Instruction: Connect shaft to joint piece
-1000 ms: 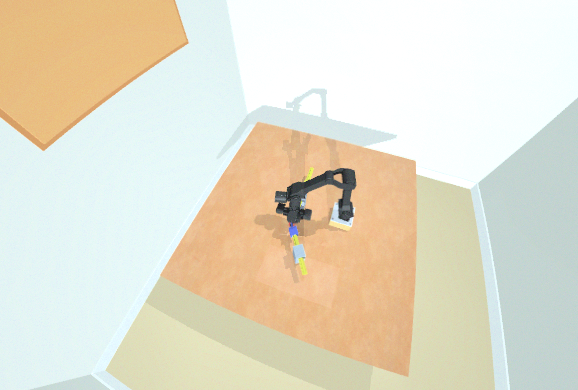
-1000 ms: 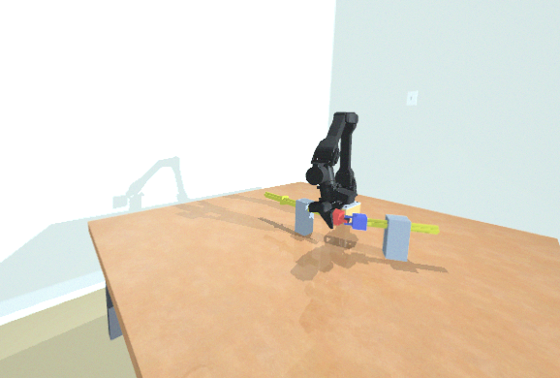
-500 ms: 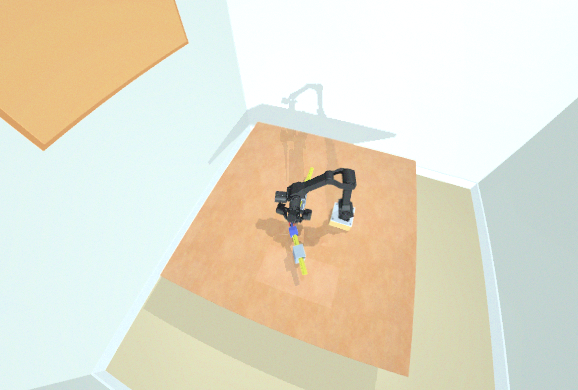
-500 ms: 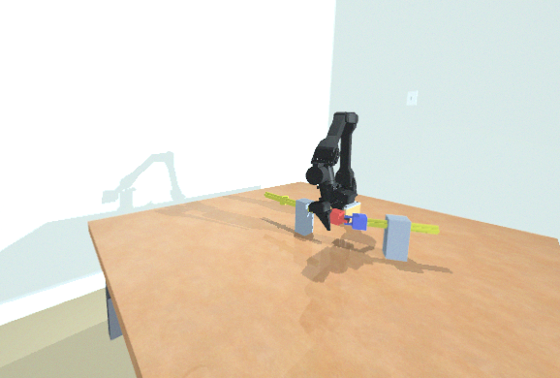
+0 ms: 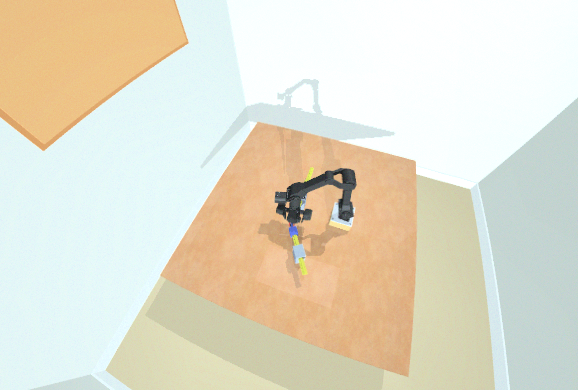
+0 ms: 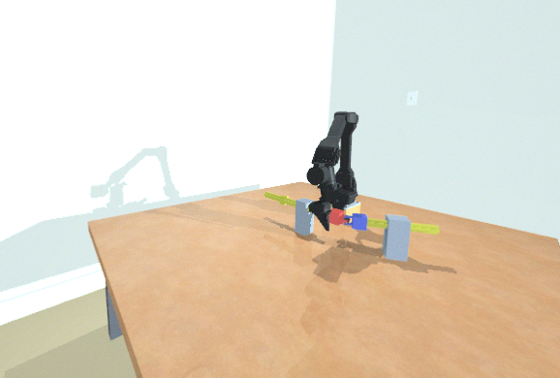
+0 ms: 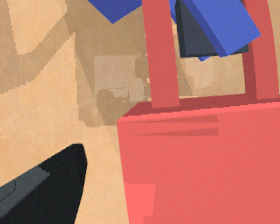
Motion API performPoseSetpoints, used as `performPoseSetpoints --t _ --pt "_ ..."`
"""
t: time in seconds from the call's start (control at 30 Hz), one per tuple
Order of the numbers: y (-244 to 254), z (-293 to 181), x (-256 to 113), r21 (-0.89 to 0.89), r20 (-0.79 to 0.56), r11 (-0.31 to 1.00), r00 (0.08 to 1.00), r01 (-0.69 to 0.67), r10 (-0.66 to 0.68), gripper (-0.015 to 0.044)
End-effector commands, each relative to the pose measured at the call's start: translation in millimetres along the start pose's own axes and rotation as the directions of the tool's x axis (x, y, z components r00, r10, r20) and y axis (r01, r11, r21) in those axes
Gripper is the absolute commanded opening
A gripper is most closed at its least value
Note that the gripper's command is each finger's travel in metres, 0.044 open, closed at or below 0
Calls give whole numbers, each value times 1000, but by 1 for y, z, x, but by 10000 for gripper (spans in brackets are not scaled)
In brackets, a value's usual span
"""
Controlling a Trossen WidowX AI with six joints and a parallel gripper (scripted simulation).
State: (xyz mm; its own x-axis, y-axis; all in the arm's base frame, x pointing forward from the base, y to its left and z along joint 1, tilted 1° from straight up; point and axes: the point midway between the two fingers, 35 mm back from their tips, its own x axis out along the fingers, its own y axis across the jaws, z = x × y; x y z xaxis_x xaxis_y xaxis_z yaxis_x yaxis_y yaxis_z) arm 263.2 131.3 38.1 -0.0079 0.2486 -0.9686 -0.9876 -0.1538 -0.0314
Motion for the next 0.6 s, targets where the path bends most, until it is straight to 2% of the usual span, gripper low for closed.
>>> performPoseSetpoints --t 0.0,0.33,0.57 --pt "0 3 -3 2 -91 1000 996 -12 12 440" --pt "0 10 -25 -18 -404 1000 914 11 -18 440" --pt "0 11 -26 -17 -423 1000 906 11 -17 440"
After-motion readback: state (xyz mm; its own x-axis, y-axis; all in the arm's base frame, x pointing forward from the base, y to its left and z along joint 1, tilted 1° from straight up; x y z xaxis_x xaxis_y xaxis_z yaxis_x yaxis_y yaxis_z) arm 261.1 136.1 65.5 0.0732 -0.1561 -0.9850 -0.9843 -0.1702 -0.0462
